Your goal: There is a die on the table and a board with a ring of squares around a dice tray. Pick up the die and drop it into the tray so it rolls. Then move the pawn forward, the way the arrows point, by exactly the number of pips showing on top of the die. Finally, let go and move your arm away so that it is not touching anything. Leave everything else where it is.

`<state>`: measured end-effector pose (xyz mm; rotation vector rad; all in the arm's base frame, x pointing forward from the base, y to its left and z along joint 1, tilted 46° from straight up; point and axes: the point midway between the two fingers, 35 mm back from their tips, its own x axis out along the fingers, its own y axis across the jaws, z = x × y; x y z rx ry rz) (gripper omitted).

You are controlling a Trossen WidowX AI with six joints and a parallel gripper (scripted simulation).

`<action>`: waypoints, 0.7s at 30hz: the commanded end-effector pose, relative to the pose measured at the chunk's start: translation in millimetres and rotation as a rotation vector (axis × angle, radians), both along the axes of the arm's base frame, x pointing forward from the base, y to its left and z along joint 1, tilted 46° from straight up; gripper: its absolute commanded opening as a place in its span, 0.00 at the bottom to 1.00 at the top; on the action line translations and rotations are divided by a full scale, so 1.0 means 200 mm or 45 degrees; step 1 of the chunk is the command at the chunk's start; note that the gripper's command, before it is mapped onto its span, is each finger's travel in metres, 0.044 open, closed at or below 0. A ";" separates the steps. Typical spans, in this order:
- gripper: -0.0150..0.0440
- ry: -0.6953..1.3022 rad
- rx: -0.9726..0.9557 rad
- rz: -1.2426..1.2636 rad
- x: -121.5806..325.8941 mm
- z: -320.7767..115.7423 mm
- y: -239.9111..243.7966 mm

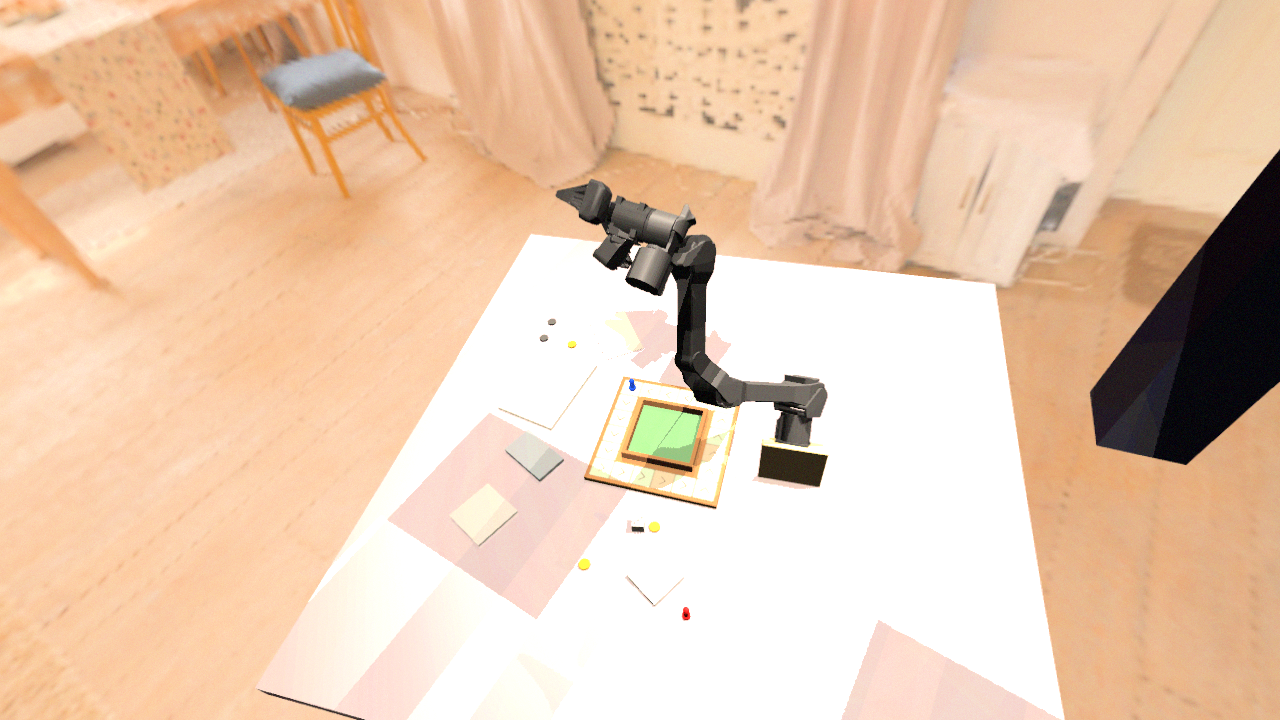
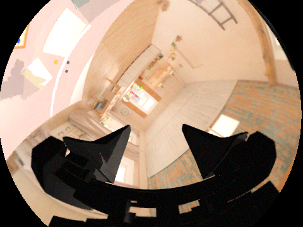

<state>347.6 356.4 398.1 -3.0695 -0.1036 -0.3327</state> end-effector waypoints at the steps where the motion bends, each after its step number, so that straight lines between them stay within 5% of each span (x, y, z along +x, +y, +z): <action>1: 0.89 -0.004 0.004 0.009 -0.01 0.01 0.00; 5: 0.72 -0.098 0.113 0.188 -0.19 0.19 0.04; 21: 0.72 -0.433 0.976 0.783 -1.03 1.04 -0.33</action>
